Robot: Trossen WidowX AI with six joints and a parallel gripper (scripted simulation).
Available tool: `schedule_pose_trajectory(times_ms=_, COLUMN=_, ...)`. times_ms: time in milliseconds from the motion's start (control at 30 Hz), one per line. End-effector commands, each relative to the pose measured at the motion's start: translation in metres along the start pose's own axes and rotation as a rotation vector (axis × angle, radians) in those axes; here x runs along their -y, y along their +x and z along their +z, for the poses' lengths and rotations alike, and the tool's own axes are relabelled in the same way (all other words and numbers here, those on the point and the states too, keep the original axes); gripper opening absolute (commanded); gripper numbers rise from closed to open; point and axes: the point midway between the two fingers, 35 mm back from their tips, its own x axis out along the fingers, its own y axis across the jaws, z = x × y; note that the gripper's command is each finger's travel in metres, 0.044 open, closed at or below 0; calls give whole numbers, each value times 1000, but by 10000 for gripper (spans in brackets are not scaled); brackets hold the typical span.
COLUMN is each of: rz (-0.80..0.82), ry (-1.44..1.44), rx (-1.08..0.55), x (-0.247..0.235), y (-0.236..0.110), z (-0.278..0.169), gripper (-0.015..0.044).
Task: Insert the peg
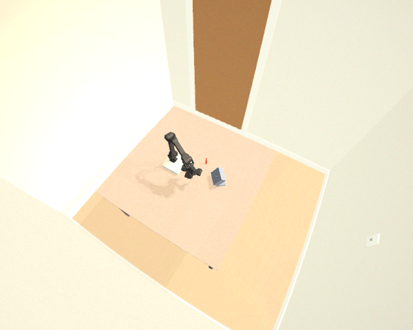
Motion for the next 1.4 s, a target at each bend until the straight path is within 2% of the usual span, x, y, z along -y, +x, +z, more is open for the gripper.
schedule_pose_trajectory(times_ms=0, rz=-32, ry=-65, rx=1, x=-6, y=6, z=-9, gripper=440)
schedule_pose_trajectory(times_ms=1367, rz=-177, ry=-680, rx=28, x=-41, y=30, z=-127, gripper=440)
